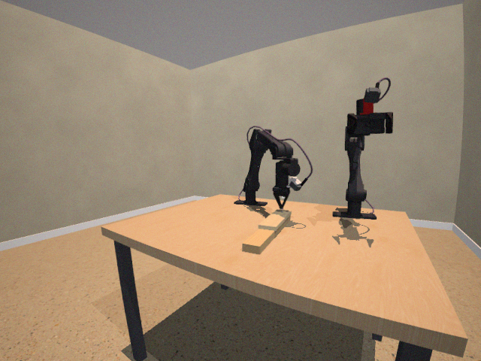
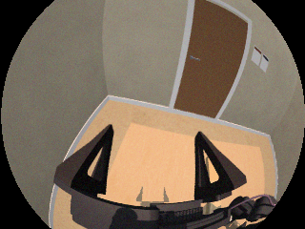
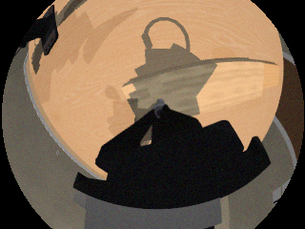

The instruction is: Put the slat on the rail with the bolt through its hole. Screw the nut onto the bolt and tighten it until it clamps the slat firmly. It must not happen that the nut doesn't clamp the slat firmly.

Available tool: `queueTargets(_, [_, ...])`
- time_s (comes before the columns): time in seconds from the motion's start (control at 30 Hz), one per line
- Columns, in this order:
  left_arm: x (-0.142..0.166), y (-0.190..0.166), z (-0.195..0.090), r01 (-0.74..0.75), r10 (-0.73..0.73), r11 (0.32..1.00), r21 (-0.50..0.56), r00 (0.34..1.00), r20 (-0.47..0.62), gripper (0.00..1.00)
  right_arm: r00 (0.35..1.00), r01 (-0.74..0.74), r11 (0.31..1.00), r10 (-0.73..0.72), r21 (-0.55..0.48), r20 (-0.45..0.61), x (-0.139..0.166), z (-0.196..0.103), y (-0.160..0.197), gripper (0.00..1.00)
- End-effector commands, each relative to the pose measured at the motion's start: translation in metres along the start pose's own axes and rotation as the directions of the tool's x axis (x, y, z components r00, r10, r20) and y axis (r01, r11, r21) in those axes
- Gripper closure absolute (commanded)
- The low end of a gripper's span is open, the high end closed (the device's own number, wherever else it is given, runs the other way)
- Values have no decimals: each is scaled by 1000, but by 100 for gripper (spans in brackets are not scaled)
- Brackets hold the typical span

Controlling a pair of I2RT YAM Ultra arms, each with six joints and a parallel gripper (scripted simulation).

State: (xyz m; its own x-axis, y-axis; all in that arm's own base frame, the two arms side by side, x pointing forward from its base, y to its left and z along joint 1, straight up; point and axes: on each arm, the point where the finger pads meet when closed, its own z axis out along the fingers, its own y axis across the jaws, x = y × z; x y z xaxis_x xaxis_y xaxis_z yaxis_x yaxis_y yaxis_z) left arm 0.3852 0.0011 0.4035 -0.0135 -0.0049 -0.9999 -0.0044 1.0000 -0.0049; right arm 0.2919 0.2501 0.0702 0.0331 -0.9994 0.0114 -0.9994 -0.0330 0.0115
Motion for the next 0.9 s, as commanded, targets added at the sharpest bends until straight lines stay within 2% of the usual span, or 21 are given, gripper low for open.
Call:
queueTargets(0.0, [-8,0,-5,-5,5,1000,4,1000,26,0,1000,-1,1000,0,24,21,1,-19,-6,88])
queueTargets(0.87, [-8,0,-5,-5,5,1000,4,1000,26,0,1000,0,1000,0,28,23,14,-32,-16,88])
